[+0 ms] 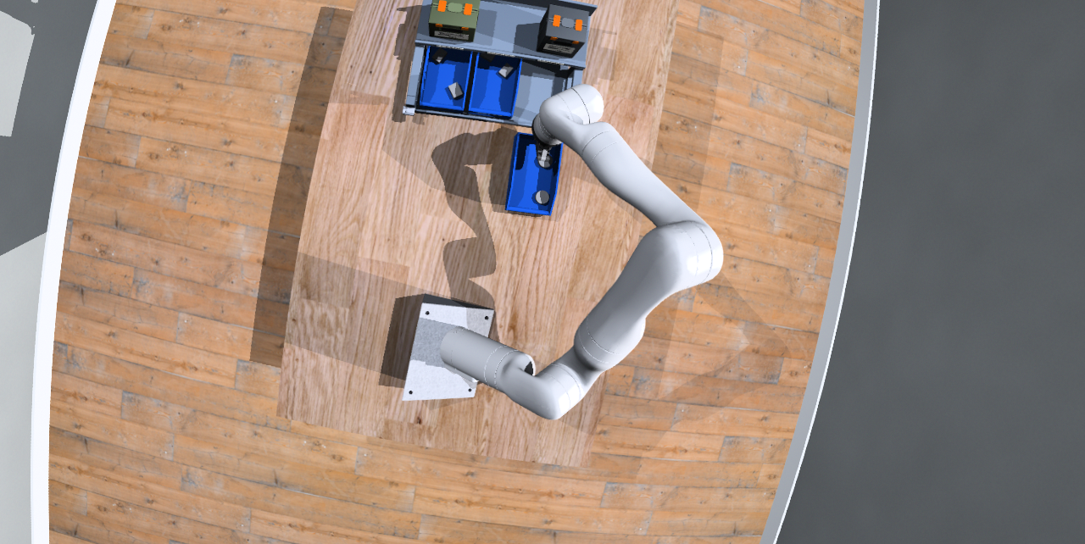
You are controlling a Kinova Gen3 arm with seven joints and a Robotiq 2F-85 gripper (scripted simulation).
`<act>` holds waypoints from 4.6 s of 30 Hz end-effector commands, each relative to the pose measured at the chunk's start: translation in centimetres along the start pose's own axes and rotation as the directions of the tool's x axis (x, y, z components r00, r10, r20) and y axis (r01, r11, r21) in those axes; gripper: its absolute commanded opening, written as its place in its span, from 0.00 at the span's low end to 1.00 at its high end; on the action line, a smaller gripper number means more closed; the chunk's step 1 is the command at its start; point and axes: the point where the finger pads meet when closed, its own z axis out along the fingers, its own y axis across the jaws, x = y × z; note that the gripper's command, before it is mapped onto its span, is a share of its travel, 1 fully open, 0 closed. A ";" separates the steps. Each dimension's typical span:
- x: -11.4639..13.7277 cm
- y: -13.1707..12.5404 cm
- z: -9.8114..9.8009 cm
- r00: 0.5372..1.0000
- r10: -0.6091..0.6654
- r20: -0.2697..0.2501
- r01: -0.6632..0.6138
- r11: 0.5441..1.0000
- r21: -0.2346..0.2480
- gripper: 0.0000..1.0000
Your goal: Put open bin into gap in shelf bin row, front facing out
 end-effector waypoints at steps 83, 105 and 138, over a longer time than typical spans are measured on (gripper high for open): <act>0.0 -1.3 -0.2 1.000 0.000 0.001 0.000 1.000 0.003 0.10; 0.0 -3.0 -0.2 1.000 0.000 0.001 0.000 1.000 0.004 0.10; 0.0 -5.0 -0.2 1.000 0.000 0.001 0.000 1.000 0.004 0.10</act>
